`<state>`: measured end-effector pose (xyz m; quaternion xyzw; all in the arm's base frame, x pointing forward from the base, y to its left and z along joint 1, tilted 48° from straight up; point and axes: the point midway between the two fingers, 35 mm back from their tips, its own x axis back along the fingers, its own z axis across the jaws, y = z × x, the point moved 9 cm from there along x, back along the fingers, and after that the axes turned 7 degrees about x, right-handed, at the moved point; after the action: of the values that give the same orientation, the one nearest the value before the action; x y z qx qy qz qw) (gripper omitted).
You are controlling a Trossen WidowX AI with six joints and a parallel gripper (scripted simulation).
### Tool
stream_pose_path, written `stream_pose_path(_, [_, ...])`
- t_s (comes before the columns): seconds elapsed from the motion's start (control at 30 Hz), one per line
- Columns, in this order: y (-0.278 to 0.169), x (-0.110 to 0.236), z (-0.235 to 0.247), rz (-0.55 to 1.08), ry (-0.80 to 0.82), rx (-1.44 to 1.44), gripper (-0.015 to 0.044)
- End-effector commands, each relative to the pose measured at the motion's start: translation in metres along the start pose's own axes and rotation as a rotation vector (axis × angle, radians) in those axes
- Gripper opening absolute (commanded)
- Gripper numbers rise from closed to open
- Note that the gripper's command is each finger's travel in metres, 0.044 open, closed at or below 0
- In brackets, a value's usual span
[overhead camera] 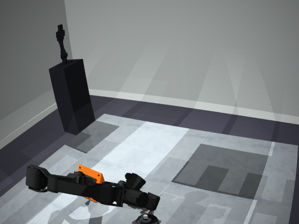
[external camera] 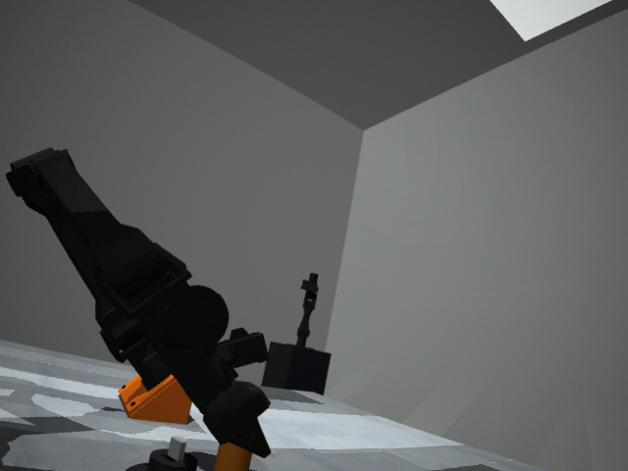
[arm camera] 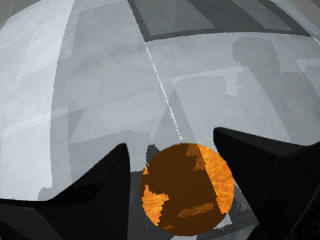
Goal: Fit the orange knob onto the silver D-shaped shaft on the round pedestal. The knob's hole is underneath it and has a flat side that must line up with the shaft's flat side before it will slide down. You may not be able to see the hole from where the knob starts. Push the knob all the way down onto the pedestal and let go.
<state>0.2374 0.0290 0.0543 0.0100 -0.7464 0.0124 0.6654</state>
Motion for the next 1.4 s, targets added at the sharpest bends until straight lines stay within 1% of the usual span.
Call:
stream_pose_path(0.0, [0.000, 0.000, 0.000, -0.001, 0.000, -0.001, 0.0312])
stream_pose_path(0.17, [0.000, 0.000, 0.000, -0.001, 0.000, -0.001, 0.0440])
stream_pose_path(0.4, [0.002, 0.002, -0.001, -0.001, 0.000, -0.001, 0.0440])
stream_pose_path(0.43, [0.008, 0.006, -0.003, -0.001, 0.000, -0.001, 0.0440])
stream_pose_path(0.6, [0.058, 0.052, -0.008, -0.004, 0.000, 0.000, 0.0440])
stream_pose_path(0.8, [0.061, 0.054, -0.008, 0.006, 0.007, -0.004, 0.0440])
stream_pose_path(0.87, [0.069, 0.051, -0.010, 0.093, 0.056, -0.025, 0.0440])
stream_pose_path(1.0, [0.098, 0.046, -0.014, 0.392, 0.139, -0.057, 0.0440])
stream_pose_path(1.17, [0.135, 0.042, -0.016, 0.771, 0.112, -0.007, 0.0440])
stream_pose_path(1.23, [0.140, 0.042, -0.016, 0.820, 0.099, 0.007, 0.0440])
stream_pose_path(1.37, [0.140, 0.042, -0.016, 0.820, 0.099, 0.007, 0.0440])
